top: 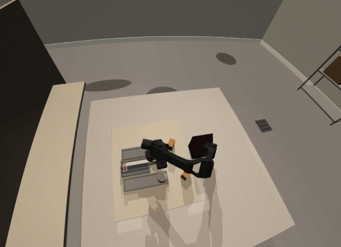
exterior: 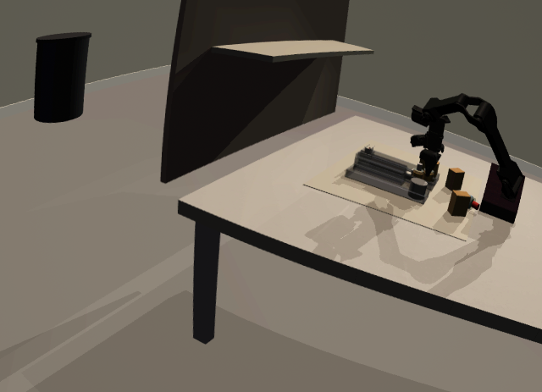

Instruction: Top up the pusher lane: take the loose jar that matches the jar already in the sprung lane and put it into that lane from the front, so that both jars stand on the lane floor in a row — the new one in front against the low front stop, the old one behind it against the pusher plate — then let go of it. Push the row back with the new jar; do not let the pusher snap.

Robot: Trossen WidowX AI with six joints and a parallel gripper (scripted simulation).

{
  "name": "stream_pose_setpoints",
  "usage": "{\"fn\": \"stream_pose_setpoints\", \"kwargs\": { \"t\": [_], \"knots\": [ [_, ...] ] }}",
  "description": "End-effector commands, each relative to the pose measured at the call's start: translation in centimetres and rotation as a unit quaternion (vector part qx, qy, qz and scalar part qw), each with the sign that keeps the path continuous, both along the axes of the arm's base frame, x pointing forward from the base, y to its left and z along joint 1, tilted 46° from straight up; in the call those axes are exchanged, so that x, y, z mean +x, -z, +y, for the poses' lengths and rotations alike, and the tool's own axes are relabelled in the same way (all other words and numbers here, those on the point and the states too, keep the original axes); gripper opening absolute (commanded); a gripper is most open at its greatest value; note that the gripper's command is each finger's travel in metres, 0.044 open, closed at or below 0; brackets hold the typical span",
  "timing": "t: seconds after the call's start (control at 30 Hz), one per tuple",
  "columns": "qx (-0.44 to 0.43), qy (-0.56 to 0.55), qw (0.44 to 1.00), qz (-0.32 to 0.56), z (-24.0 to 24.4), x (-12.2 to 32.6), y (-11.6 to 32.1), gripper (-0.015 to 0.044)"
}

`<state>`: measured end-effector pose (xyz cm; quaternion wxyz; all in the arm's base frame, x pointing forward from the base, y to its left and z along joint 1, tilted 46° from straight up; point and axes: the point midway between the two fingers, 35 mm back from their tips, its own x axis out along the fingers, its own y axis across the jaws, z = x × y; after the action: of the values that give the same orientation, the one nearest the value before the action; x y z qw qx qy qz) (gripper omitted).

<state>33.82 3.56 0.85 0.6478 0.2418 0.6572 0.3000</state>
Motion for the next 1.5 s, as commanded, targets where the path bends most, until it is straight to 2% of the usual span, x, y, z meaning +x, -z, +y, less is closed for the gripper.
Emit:
{"fn": "stream_pose_setpoints", "kwargs": {
  "t": [0.0, 1.47],
  "knots": [
    [0.005, 0.003, 1.000, -0.007, 0.17, 0.36, -0.06, 0.0000],
    [0.005, 0.003, 1.000, -0.007, 0.96, -0.04, 0.80, 0.0000]
  ]
}}
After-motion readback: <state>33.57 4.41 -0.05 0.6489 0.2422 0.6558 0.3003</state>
